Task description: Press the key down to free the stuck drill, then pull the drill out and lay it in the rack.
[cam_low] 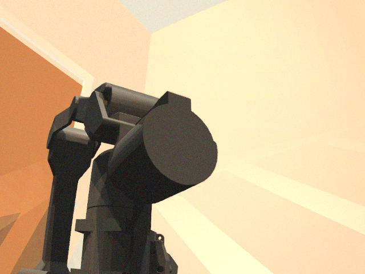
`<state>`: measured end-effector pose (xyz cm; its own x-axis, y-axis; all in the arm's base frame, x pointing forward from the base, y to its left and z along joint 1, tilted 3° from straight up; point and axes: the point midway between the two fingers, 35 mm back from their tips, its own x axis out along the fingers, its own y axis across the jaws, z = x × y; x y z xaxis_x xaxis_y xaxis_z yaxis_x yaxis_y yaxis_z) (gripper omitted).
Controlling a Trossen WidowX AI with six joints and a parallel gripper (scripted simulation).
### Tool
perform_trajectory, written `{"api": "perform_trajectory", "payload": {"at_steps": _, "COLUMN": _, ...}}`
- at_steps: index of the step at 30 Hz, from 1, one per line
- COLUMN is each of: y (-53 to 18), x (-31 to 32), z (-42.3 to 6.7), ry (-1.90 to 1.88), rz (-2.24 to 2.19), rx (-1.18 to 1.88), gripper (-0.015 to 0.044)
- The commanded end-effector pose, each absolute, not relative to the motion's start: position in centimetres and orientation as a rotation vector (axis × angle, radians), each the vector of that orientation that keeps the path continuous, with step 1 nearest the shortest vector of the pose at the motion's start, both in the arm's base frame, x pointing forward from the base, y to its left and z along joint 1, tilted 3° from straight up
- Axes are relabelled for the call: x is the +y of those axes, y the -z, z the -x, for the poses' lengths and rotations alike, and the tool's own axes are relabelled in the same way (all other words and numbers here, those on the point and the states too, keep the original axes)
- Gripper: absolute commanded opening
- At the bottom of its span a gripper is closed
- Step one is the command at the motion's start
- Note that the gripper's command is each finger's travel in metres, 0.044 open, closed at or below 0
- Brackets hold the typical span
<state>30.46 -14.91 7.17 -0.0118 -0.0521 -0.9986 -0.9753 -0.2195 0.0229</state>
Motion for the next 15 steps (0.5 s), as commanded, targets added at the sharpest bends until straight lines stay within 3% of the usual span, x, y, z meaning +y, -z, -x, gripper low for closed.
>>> {"api": "perform_trajectory", "payload": {"at_steps": 1, "y": -7.49, "x": -14.95, "z": -30.56, "ry": -1.353, "rz": 1.403, "rx": 1.149, "gripper": 0.0}}
{"api": "perform_trajectory", "payload": {"at_steps": 15, "y": -7.9, "x": -14.96, "z": -30.63, "ry": -1.353, "rz": 1.403, "rx": 1.149, "gripper": 0.0}}
